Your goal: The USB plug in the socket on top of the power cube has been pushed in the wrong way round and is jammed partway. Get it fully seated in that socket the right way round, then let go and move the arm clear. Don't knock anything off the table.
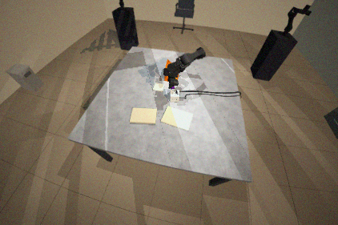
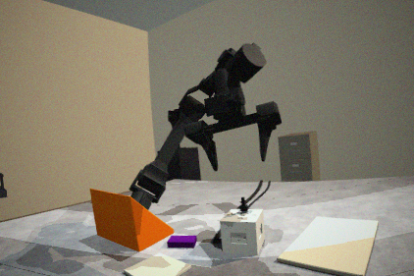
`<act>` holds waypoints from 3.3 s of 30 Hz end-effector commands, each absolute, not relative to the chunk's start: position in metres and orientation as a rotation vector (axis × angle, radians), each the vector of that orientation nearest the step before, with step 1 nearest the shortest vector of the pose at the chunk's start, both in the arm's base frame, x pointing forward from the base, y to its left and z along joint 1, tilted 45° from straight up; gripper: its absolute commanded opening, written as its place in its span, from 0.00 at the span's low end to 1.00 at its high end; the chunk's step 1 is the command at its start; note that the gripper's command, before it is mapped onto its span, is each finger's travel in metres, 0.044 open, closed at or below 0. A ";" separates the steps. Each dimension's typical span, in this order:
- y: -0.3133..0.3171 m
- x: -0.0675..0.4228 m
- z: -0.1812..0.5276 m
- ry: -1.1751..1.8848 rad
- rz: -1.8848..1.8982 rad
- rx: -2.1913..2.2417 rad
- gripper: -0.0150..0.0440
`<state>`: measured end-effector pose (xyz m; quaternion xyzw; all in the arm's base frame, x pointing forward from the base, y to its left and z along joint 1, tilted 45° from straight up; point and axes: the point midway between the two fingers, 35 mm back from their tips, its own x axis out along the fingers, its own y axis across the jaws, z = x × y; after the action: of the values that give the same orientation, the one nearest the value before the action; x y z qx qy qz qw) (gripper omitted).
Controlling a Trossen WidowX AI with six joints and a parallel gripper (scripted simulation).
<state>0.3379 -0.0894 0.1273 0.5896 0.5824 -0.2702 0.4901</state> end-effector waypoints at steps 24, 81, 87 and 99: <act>-0.012 0.310 0.119 1.813 -0.553 1.569 1.00; 0.004 0.309 0.103 1.810 -0.547 1.562 0.25; 0.004 0.309 0.103 1.810 -0.547 1.562 0.25; 0.000 0.309 0.107 1.810 -0.548 1.562 0.25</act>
<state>0.3086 0.0021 0.1047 0.6011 0.6945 -0.2118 0.3338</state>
